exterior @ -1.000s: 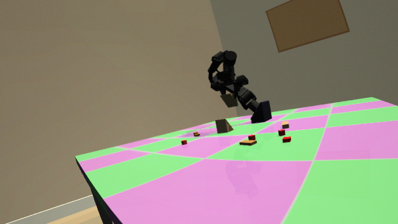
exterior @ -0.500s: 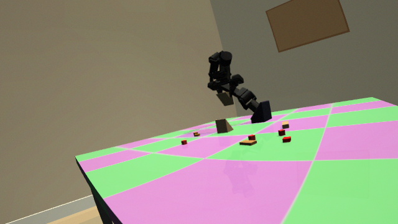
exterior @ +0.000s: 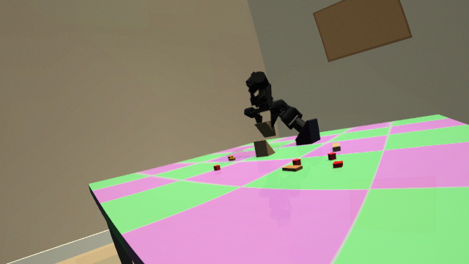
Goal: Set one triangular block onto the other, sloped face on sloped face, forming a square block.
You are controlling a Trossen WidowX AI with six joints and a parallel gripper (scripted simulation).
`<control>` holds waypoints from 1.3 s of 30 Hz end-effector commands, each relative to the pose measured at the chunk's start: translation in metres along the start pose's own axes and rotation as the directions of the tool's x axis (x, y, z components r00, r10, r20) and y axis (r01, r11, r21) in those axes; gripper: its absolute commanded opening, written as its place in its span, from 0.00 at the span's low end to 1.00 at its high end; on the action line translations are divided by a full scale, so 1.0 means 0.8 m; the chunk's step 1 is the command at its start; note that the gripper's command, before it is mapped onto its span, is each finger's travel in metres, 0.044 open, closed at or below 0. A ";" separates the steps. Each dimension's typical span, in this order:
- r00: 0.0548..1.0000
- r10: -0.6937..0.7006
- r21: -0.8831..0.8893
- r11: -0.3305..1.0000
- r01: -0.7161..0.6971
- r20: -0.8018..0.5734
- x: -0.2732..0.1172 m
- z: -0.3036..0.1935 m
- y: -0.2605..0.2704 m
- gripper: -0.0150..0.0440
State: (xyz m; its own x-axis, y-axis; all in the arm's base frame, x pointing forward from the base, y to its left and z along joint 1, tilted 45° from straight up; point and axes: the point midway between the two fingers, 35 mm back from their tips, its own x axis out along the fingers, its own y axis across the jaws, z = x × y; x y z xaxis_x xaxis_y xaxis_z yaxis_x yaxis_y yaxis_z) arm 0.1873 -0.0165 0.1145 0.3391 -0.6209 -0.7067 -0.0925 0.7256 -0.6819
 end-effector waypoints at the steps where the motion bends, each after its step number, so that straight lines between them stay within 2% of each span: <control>1: 1.000 -0.012 -0.003 1.000 0.012 0.004 0.016 -0.002 -0.003 0.25; 12: 1.000 -0.015 -0.002 1.000 0.015 0.006 0.056 -0.002 -0.005 0.25; 39: 1.000 -0.019 -0.005 1.000 0.019 0.009 0.065 -0.001 -0.002 0.25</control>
State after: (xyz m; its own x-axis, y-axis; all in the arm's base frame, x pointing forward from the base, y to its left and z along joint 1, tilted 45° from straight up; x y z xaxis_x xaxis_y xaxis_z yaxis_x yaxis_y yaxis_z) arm 0.2039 -0.0495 0.0812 0.3492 -0.6342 -0.6898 -0.0848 0.7118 -0.6973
